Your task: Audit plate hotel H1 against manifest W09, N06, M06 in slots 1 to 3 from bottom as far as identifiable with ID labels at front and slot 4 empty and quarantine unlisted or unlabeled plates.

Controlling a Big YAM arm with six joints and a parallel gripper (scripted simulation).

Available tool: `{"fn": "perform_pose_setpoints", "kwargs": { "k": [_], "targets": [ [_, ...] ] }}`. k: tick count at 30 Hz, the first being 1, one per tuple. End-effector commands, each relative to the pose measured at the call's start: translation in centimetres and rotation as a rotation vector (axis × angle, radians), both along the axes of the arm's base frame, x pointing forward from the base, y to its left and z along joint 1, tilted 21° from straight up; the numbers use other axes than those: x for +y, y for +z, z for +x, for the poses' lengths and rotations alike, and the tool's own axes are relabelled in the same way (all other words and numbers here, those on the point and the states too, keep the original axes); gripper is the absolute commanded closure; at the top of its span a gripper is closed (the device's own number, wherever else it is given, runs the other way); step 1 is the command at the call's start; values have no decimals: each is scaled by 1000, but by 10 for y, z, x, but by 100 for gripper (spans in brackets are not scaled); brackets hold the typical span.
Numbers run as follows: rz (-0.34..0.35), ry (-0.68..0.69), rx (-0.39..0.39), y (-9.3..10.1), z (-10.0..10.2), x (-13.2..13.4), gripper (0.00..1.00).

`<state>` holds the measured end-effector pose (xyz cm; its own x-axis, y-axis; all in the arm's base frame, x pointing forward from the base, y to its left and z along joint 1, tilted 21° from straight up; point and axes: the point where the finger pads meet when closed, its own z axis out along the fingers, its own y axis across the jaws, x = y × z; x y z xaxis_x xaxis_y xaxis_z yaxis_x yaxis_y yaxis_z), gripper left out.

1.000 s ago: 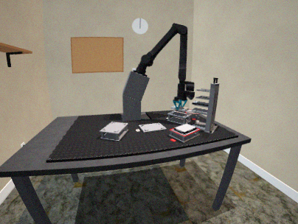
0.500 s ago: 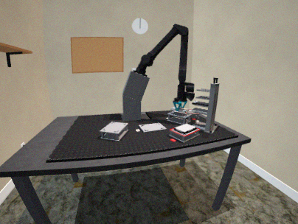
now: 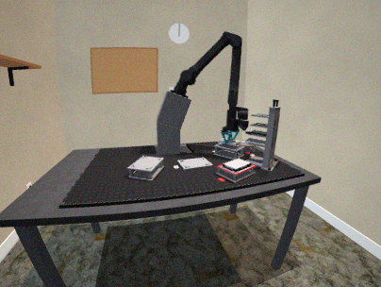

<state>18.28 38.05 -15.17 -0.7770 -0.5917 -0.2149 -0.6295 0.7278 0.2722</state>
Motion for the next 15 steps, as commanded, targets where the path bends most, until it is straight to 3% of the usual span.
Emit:
{"fn": "perform_pose_setpoints", "kwargs": {
  "k": [1, 3, 4, 7, 15],
  "targets": [
    [18, -3, -10, -1, 2, 10, 14],
    [18, -3, -10, -1, 2, 10, 14],
    [39, -6, -23, 9, 7, 15, 14],
    [18, -3, -10, -3, 2, 10, 14],
    [23, -4, -13, -6, 3, 13, 14]
  ]
}}
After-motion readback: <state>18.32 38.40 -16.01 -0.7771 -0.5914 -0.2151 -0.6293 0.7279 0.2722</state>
